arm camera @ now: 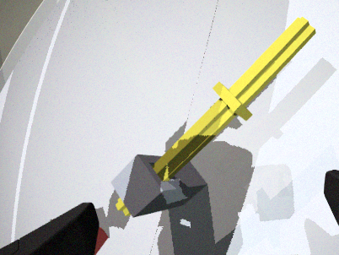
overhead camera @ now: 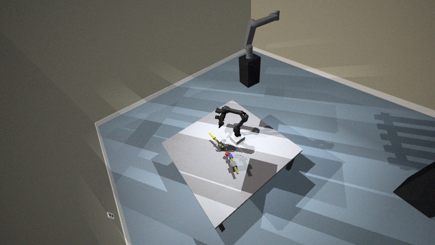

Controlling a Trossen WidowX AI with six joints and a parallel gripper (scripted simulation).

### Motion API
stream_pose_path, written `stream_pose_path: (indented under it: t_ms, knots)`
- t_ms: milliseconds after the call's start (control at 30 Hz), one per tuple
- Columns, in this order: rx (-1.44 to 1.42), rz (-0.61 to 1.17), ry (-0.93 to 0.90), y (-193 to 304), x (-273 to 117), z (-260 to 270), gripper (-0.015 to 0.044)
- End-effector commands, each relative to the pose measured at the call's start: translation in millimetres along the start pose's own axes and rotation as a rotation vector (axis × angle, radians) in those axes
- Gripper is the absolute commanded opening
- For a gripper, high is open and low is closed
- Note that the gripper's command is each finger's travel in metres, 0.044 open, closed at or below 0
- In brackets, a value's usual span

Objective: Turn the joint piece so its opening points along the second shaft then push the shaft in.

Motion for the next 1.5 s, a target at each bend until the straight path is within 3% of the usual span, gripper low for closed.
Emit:
stream_pose_path:
  t_ms: [0, 433, 867, 1000, 1467]
  knots:
    - [-0.053, 0.105, 0.007, -12, 21, 19, 0.0440]
    - [-0.343, 0.396, 0.108, -6, 107, 121, 0.0440]
    - [-0.649, 0.539, 0.280, 92, 186, 228, 0.0440]
    - [-0.626, 0.540, 0.283, 92, 186, 228, 0.0440]
    - [-0.154, 0.554, 0.356, 86, 197, 220, 0.0440]
Point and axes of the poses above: the point midway between the two fingers, 35 mm back from their tips, its own x axis out along the fingers, its own z axis across the jaws, y = z × x, the point moved 7 cm from there along -x, back along the fingers, and after that the axes turned 5 degrees about x, right-handed, at the moved point
